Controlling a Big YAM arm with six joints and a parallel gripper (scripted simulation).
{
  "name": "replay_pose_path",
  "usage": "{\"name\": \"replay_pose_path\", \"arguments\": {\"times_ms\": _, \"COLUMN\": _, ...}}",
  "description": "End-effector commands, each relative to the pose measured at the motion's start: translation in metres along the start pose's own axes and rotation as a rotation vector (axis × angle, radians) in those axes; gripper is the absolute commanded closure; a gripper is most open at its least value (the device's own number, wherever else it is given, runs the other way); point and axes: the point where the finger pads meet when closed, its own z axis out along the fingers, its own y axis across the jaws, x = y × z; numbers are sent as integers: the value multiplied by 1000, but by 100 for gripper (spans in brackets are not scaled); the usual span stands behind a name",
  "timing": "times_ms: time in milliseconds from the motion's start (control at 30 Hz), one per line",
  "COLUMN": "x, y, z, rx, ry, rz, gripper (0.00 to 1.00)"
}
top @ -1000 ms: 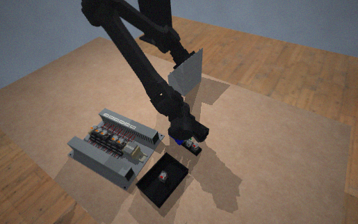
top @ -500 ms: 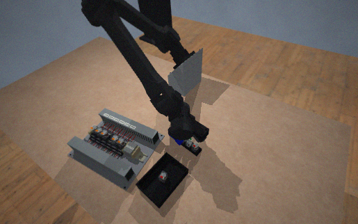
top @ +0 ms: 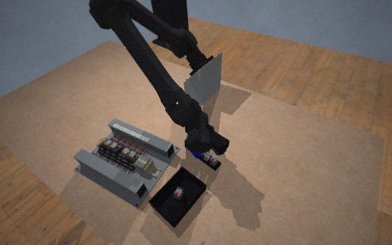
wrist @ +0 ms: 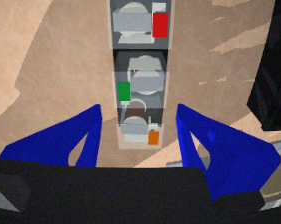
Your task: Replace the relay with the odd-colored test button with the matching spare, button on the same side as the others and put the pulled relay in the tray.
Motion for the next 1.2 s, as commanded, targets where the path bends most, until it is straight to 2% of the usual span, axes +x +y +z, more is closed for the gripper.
{"name": "replay_pose_path", "arguments": {"times_ms": 0, "x": -2, "y": -2, "z": 3, "rx": 5, "ry": -5, "rz": 4, "gripper": 41}}
{"name": "replay_pose_path", "arguments": {"times_ms": 967, "x": -3, "y": -5, "z": 2, "rx": 7, "ry": -9, "rz": 10, "gripper": 41}}
{"name": "replay_pose_path", "arguments": {"times_ms": 1000, "x": -3, "y": -5, "z": 2, "rx": 7, "ry": -9, "rz": 10, "gripper": 100}}
{"name": "replay_pose_path", "arguments": {"times_ms": 1167, "x": -3, "y": -5, "z": 2, "rx": 7, "ry": -9, "rz": 10, "gripper": 100}}
